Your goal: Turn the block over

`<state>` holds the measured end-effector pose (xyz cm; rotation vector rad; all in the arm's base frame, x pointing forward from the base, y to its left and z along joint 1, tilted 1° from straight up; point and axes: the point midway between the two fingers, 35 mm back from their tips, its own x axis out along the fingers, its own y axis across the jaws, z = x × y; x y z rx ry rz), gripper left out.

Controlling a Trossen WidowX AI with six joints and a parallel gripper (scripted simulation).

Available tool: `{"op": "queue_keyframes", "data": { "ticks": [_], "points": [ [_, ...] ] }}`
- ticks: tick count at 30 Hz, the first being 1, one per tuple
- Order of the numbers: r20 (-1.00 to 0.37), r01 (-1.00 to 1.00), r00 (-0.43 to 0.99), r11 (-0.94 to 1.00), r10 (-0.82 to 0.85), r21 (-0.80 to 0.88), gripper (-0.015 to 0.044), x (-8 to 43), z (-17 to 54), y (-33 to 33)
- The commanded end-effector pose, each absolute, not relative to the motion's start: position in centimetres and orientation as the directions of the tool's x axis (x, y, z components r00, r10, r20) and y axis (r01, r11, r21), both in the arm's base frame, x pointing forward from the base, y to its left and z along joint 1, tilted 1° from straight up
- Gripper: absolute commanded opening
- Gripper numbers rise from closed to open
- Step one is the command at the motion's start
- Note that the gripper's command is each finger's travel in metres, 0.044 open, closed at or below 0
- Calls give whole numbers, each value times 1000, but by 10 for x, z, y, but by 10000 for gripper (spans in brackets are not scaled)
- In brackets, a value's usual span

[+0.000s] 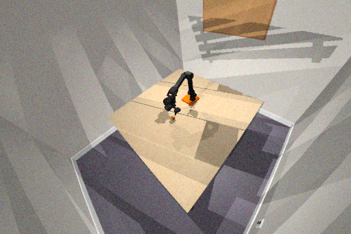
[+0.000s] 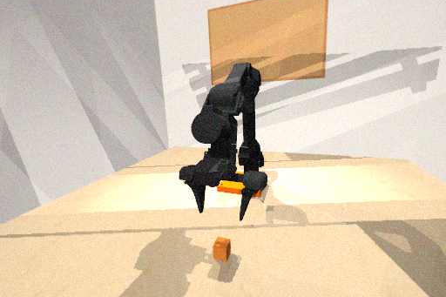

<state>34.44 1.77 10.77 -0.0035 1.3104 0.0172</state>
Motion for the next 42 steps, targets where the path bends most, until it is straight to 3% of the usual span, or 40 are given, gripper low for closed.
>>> {"op": "queue_keyframes", "data": {
  "ticks": [1, 4, 42],
  "points": [
    [-998, -19, 66, 1000, 13, 12, 440, 355, 114, 19],
    [-1000, -19, 16, 1000, 12, 11, 440, 356, 116, 18],
    [-1000, -20, 16, 1000, 11, 10, 440, 358, 51, 20]
  ]
}}
